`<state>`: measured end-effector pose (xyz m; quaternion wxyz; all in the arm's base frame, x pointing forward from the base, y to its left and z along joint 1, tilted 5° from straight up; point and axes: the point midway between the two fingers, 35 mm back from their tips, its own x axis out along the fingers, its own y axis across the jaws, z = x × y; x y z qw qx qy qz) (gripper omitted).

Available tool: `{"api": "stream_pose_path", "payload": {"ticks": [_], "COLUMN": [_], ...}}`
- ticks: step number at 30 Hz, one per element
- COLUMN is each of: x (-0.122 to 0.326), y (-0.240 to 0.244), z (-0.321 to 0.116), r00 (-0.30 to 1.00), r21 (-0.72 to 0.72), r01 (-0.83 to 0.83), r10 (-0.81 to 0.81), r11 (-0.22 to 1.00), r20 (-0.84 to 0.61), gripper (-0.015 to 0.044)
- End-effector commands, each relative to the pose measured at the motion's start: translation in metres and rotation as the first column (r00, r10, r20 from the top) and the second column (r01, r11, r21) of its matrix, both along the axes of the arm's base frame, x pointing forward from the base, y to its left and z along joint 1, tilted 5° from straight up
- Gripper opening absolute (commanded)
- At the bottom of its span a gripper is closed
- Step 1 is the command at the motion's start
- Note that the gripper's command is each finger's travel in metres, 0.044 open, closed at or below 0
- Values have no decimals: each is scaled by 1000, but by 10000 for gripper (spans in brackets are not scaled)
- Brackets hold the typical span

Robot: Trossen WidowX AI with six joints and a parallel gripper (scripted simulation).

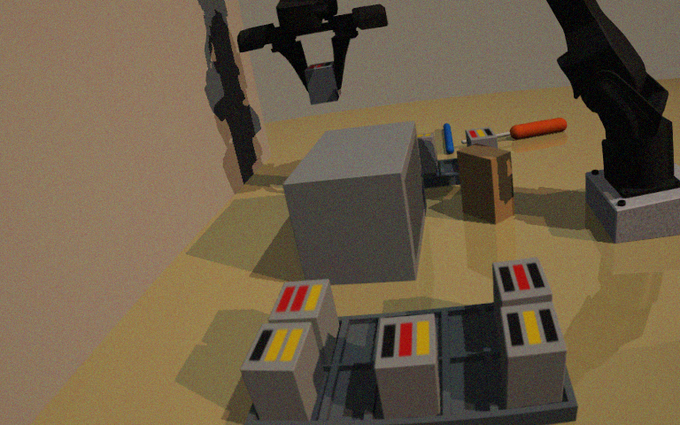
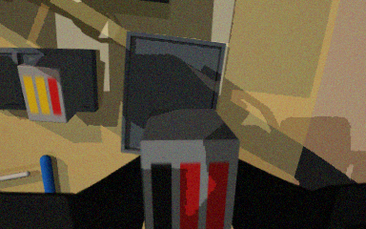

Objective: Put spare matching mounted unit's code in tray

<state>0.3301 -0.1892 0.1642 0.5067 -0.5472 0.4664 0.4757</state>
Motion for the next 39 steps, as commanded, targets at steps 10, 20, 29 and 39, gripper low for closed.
{"api": "stream_pose_path", "payload": {"ticks": [10,20,29,39], "x": [2,3,4,5], "y": [0,0,0,-1], "z": [-11,-19,-25,-33], "r00": [1000,1000,1000,1000], "r21": [7,7,7,7], "r01": [-2,-2,-2,-2], "r10": [2,2,2,2], "r11": [1000,1000,1000,1000], "r20": [-2,-2,-2,-2], "gripper": [0,0,0,0]}}
